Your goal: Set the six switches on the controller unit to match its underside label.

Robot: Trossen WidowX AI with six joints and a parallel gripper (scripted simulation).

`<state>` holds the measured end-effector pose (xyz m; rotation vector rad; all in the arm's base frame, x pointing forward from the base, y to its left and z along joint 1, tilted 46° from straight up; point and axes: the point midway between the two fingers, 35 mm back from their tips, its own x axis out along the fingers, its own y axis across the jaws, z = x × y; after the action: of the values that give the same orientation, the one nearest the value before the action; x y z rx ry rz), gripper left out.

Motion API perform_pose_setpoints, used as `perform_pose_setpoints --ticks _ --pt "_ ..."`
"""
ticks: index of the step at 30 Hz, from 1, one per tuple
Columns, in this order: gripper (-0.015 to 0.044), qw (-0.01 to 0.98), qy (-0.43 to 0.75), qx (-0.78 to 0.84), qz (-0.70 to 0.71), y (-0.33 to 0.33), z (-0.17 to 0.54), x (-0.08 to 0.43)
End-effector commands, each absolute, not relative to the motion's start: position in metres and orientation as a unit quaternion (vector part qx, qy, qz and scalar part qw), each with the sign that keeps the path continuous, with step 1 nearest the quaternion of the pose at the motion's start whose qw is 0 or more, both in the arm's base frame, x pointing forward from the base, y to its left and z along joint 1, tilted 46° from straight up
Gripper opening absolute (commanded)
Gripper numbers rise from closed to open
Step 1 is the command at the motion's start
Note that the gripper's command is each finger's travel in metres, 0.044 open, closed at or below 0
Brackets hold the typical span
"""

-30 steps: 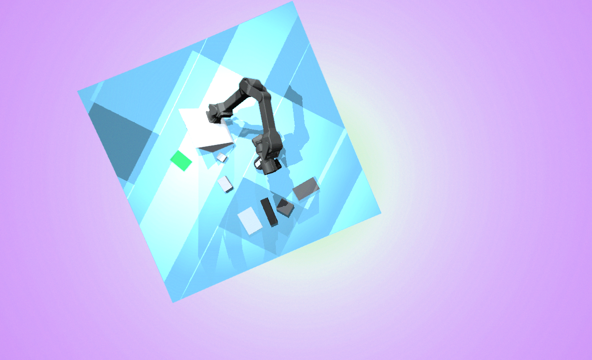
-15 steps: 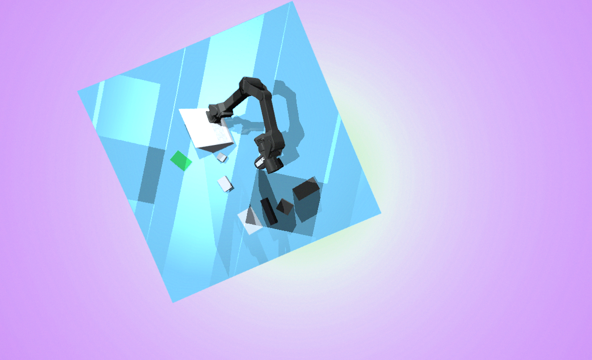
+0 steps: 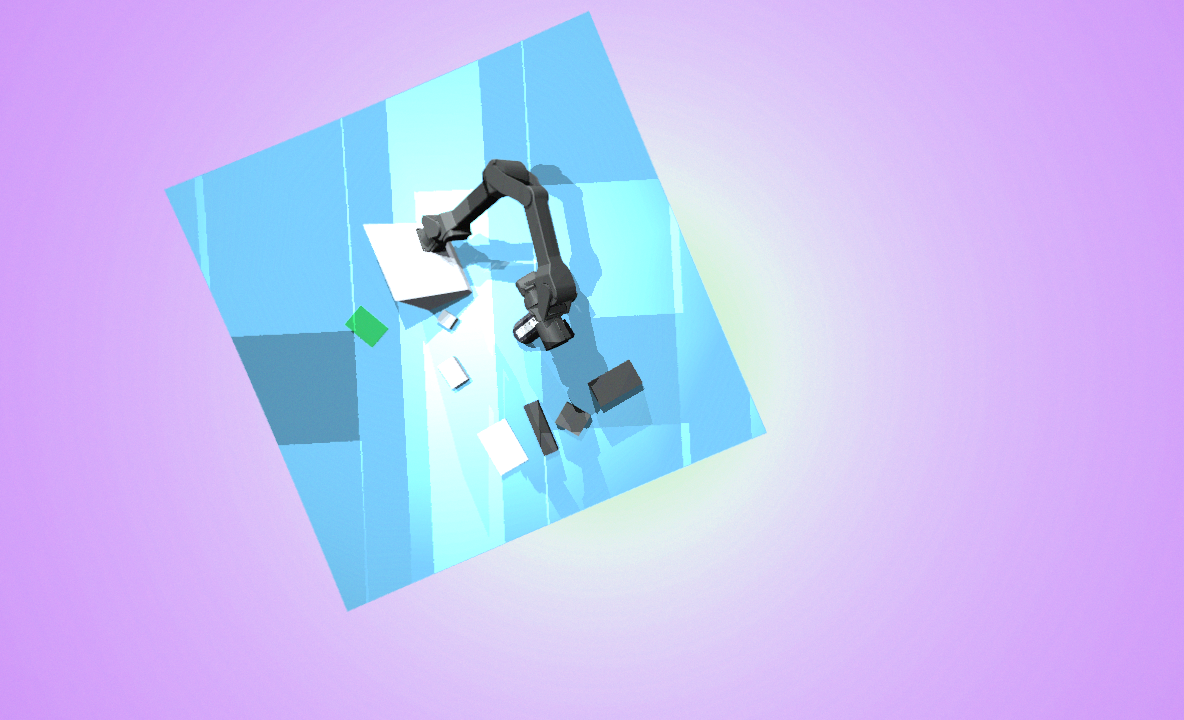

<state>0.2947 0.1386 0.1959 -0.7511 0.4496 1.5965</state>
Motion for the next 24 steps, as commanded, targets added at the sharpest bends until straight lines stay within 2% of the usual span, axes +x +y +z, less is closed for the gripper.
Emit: perform_pose_setpoints --ticks 1,24 --pt "0.0338 0.611 0.202 -0.324 0.693 0.141 0.192 0.293" --pt "0.0338 0.612 0.201 -0.324 0.693 0.159 0.191 0.29"
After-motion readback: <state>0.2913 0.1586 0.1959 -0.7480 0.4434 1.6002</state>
